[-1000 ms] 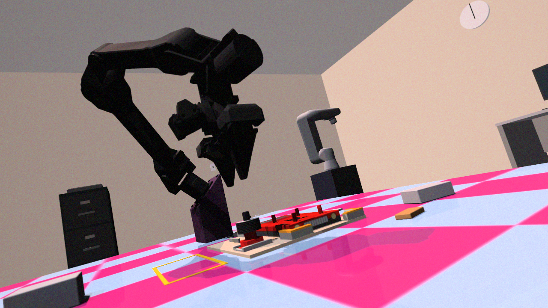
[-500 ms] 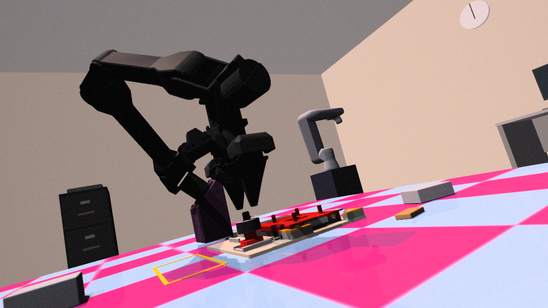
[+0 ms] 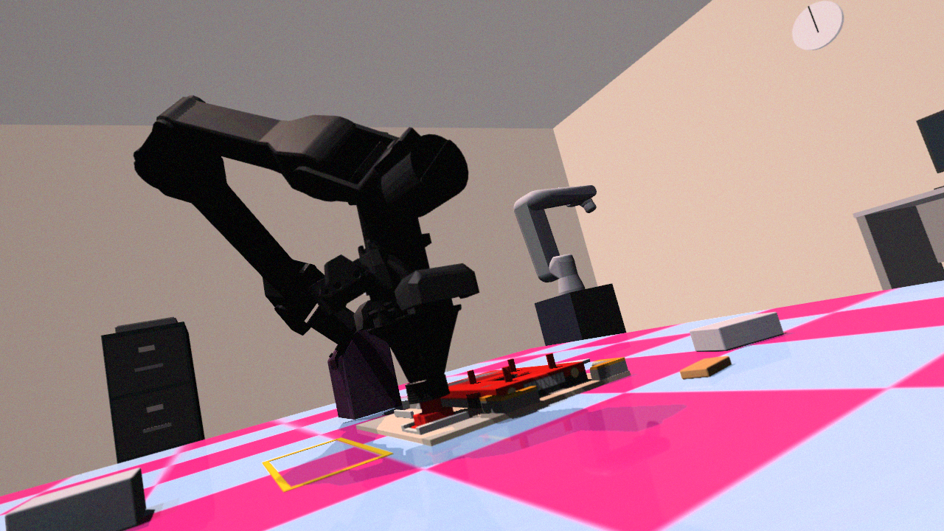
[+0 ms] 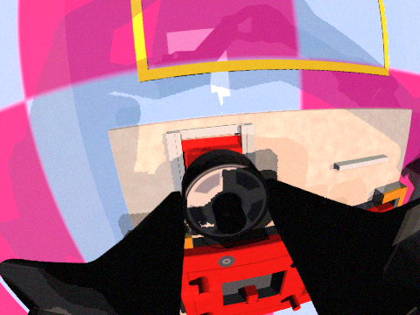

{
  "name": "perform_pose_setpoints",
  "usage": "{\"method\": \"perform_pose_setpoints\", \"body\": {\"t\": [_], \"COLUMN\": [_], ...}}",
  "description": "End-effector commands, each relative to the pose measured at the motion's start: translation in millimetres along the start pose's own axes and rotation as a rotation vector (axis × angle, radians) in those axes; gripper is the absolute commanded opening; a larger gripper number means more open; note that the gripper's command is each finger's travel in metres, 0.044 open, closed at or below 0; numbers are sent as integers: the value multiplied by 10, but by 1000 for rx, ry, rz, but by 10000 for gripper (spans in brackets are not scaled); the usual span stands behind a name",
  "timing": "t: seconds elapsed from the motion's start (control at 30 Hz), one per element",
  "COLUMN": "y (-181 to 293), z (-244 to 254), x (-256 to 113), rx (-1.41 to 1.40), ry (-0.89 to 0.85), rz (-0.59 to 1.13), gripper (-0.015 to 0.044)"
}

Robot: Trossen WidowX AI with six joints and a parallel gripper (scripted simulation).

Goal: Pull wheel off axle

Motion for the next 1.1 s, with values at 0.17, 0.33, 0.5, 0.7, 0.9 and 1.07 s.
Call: {"method": "perform_pose_setpoints", "body": {"t": [0.17, 0.33, 0.5, 0.7, 0.9, 1.07], "y": [-1, 0, 0, 1, 1, 2], "z": [-2, -2, -1, 0, 0, 1], "x": [-2, -17, -33, -53, -73, -89], "rx": [2, 2, 2, 2, 1, 1], "ry": [2, 1, 1, 0, 0, -1], "rz": [1, 0, 0, 0, 0, 0], "gripper": [76, 0, 0, 0, 0, 0]}}
Point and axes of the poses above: the point midway between the two fingers, 35 mm back from their tips, its own x axis out along the fingers, its own z axis across the jaws, y = z × x, the point moved 6 cm from there along -x, back along the fingers, and after that the axes turned 15 degrees about -x, right-handed, at the moved point
